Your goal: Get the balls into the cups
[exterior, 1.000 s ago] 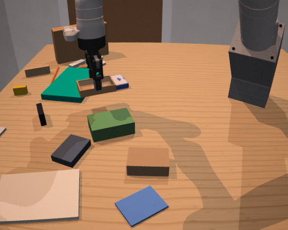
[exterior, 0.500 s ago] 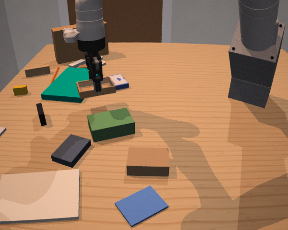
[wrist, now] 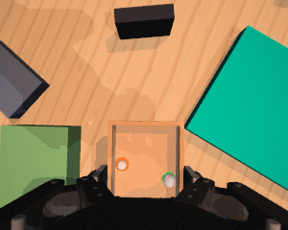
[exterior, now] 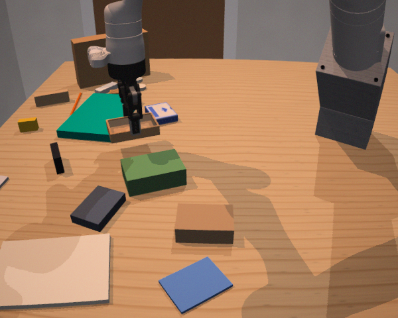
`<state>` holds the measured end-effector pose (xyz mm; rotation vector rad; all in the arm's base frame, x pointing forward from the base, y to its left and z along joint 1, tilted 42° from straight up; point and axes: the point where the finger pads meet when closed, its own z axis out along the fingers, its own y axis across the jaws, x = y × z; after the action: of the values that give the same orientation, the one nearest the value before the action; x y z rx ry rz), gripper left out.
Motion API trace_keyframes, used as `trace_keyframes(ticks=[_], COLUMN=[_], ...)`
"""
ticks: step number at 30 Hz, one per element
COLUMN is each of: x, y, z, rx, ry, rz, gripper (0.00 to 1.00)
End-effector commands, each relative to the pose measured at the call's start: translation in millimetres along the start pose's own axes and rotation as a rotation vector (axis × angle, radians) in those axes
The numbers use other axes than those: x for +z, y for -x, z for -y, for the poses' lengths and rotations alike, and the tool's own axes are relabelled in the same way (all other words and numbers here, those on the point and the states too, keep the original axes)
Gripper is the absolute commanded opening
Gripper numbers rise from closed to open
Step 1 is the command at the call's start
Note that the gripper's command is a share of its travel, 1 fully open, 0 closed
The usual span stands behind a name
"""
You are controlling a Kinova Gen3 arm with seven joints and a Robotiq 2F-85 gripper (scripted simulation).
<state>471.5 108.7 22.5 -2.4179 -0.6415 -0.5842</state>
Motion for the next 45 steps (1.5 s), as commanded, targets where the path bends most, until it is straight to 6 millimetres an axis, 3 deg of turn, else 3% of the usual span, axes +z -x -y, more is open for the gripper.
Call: trace_keyframes(ticks=[1, 22, 45], x=[8.4, 35.7, 44.0], y=[0.6, 0.6, 0.6], z=[-0.6, -0.5, -0.4], rx=[-0.012, -0.012, -0.012], ry=[0.002, 0.002, 0.002], rz=[0.005, 0.005, 0.004], gripper=[0.74, 0.74, 0.74])
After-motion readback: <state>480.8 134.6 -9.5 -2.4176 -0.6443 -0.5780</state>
